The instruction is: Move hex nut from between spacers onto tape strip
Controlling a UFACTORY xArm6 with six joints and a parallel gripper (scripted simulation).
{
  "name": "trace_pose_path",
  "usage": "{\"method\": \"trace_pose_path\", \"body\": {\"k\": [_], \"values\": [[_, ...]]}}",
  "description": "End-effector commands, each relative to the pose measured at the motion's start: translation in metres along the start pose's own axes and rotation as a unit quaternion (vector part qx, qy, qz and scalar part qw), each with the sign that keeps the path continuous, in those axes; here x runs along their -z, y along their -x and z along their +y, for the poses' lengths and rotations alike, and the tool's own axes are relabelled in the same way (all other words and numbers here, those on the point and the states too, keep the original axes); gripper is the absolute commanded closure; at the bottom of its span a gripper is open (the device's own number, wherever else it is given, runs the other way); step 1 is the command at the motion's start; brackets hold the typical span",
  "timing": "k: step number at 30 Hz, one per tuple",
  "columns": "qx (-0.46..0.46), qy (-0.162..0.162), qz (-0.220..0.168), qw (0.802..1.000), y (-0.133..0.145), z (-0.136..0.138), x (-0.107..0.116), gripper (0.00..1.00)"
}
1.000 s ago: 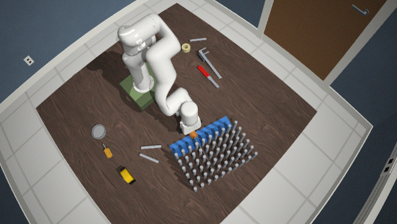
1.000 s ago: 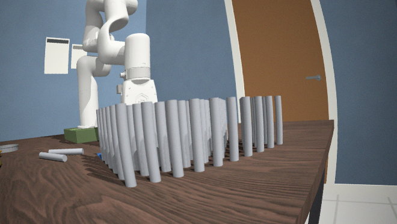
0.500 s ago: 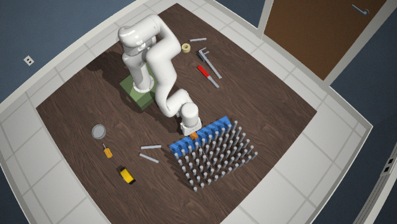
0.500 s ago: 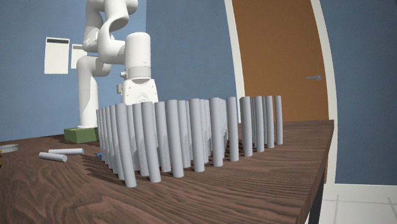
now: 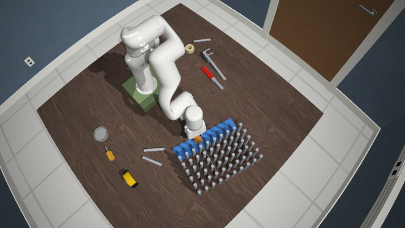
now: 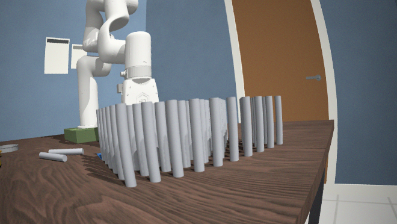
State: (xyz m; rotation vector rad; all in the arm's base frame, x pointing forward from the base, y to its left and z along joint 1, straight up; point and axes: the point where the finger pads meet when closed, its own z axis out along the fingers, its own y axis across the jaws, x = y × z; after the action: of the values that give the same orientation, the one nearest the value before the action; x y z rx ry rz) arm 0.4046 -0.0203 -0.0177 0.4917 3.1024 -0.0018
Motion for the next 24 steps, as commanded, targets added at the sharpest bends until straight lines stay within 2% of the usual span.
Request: {"method": "trace_pose_path", "body": {"k": [1, 24], "values": [[0.0, 0.001, -0.002, 1.0, 0.0016, 0.0004, 0.0012, 1.0], [0.0, 0.001, -0.002, 1.0, 0.0016, 0.0004, -0.0055, 1.0]]}}
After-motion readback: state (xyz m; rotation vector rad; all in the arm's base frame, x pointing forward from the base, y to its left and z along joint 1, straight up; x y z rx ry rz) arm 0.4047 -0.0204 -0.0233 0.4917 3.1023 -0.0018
